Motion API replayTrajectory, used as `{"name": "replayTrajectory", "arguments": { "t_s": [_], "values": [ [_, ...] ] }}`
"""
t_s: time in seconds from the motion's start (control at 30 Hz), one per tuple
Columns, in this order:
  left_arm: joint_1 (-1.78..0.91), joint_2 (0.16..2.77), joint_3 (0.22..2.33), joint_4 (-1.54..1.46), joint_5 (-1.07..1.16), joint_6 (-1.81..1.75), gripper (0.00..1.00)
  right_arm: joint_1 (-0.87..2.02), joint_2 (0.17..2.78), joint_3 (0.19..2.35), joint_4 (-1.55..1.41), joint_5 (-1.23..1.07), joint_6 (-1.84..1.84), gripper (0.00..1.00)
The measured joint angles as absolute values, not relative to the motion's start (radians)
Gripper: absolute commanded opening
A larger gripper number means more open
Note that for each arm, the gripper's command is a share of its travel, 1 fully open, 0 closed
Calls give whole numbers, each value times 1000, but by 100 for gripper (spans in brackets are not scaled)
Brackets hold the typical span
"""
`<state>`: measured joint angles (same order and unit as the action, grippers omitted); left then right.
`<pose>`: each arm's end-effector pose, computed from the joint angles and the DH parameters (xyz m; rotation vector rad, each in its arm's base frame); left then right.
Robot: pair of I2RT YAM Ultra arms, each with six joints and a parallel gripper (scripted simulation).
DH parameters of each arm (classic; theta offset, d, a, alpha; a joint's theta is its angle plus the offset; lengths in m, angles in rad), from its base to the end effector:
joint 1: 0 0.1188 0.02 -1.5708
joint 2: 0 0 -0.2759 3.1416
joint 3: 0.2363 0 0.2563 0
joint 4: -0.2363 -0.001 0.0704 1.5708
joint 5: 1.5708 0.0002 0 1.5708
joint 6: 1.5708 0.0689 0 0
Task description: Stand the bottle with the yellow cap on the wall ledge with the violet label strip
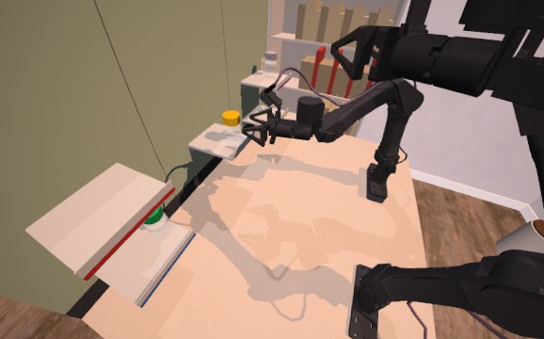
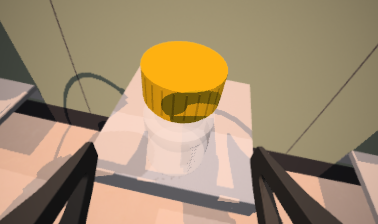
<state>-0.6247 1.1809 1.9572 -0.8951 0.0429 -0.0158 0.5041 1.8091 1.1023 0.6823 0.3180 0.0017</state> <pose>0.1523 -0.1122 0.5747 0.5455 1.6270 -0.5144 0.4034 0.1991 0.2672 -0.1529 1.5885 0.1402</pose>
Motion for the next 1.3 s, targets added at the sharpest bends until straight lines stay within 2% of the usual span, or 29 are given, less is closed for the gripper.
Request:
{"name": "replayTrajectory", "arguments": {
  "t_s": [0.3,0.47,1.3],
  "values": [
    [-515,1011,1522,-732,46,-16,89,504,1813,1106,682,318,2,94],
    [-477,945,1386,-683,46,-16,89,504,1813,1106,682,318,2,94],
    [-460,910,1354,-627,52,-16,89,487,1834,1175,637,304,2,94]
  ]
}}
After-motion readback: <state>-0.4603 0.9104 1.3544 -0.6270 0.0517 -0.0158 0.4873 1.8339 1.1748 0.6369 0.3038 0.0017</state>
